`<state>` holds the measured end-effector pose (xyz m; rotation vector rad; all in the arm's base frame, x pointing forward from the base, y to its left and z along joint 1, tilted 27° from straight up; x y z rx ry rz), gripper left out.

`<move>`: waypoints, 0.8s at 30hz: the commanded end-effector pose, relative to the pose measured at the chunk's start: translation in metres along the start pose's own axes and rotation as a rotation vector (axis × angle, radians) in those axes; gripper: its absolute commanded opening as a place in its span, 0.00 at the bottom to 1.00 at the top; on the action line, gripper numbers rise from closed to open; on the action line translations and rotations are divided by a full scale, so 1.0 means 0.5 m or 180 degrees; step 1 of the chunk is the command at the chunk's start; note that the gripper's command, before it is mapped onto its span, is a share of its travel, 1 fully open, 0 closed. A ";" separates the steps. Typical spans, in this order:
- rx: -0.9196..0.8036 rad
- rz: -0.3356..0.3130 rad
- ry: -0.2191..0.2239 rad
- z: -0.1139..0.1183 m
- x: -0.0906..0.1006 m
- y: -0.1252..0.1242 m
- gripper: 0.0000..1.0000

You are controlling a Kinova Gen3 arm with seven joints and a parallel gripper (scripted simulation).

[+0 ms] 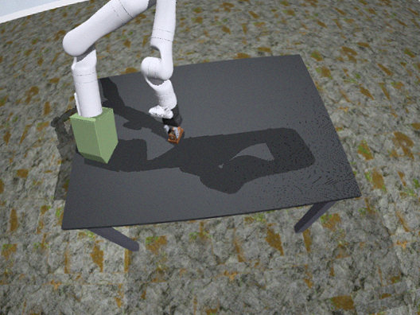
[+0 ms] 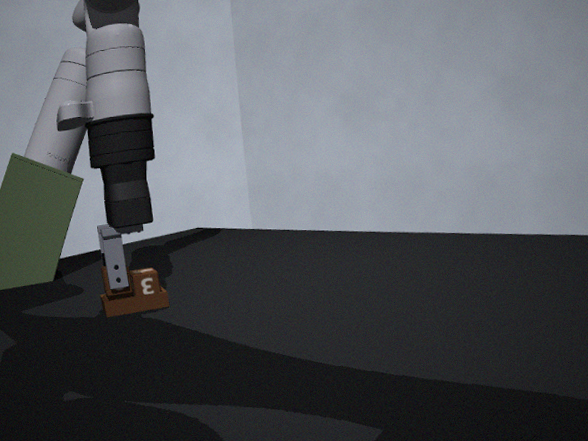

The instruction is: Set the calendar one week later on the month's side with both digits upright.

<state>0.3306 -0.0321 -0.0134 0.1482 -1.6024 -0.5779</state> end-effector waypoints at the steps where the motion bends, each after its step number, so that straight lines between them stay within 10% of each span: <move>1: -0.0001 0.0000 -0.0004 -0.001 0.001 0.000 0.57; 24: -0.0001 0.0000 -0.0004 -0.001 -0.015 0.000 0.57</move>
Point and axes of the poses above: the point where the finger pads meet when closed, its own x axis back along the fingers, its own z axis across the jaws, y = z × x, the point moved 9 cm from there along x, back along the fingers, and after that the axes turned 3 degrees about x, right-handed, at the moved point
